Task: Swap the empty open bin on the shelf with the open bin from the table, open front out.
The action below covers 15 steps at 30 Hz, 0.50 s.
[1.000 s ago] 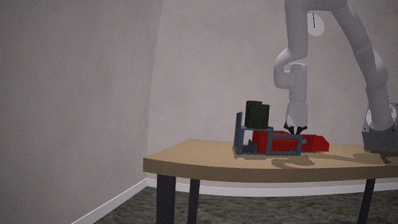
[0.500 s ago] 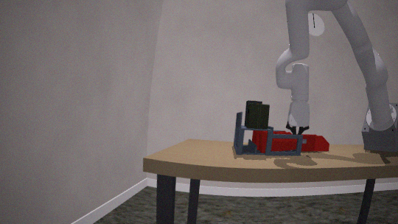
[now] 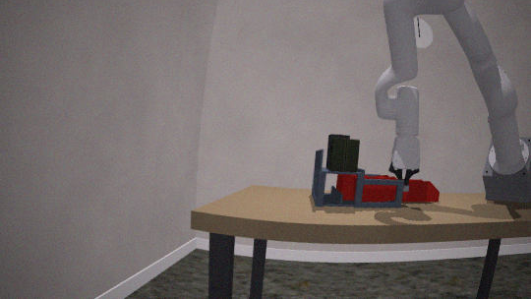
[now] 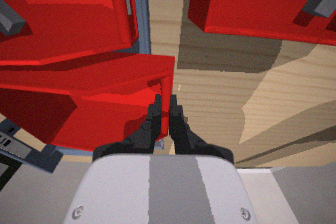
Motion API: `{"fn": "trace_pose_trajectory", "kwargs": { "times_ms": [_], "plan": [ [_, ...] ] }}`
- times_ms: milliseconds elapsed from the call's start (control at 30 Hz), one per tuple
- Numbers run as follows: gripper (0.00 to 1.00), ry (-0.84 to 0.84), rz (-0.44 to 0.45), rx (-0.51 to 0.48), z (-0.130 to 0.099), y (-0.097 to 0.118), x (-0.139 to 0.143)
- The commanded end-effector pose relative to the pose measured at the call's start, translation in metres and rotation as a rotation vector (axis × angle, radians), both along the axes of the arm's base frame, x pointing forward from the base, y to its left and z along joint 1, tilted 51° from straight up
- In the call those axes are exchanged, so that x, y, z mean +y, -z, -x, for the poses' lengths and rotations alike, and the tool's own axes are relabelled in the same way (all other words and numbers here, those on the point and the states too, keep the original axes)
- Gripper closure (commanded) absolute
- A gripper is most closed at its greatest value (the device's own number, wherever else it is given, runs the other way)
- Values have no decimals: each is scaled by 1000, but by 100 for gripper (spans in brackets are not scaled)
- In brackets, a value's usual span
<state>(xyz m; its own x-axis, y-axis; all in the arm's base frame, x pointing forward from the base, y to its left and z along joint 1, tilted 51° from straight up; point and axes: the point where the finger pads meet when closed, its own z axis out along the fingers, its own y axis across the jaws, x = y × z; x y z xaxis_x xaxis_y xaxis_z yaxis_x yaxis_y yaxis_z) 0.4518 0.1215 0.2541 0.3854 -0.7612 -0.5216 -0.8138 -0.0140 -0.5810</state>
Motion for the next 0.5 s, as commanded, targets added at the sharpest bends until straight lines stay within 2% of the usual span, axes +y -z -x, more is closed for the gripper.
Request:
{"fn": "trace_pose_trajectory", "kwargs": {
  "times_ms": [0, 467],
  "plan": [
    [100, 1, 0, -1, 9, 7, 0],
    [100, 1, 0, -1, 39, 28, -1]
  ]
}}
